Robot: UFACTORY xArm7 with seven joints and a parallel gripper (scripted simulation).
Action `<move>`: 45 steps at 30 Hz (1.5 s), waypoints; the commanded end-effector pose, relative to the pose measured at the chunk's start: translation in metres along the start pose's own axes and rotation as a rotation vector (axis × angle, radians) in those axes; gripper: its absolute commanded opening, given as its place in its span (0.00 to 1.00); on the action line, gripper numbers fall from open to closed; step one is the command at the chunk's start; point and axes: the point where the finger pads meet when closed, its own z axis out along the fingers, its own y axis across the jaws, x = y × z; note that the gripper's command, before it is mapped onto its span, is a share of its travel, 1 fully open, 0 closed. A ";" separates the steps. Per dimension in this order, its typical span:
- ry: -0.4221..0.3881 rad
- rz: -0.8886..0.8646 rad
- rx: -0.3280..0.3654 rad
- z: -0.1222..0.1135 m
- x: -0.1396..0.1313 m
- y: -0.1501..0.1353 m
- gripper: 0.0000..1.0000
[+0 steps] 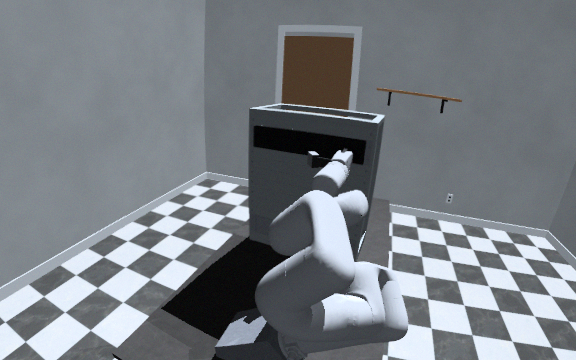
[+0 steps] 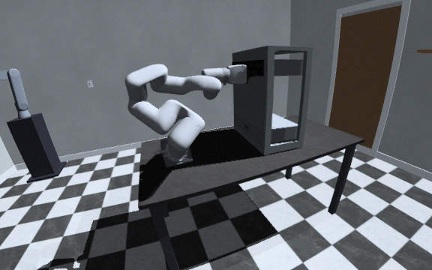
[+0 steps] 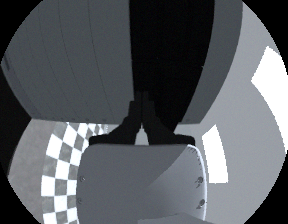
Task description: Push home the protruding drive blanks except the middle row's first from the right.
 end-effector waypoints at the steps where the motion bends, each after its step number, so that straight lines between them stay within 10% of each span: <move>1: -0.001 0.002 -0.001 0.001 0.000 0.001 0.00; 26: -0.001 0.002 -0.001 -0.090 -0.001 0.001 0.00; 45: -0.001 0.002 -0.001 -0.095 -0.001 0.001 0.00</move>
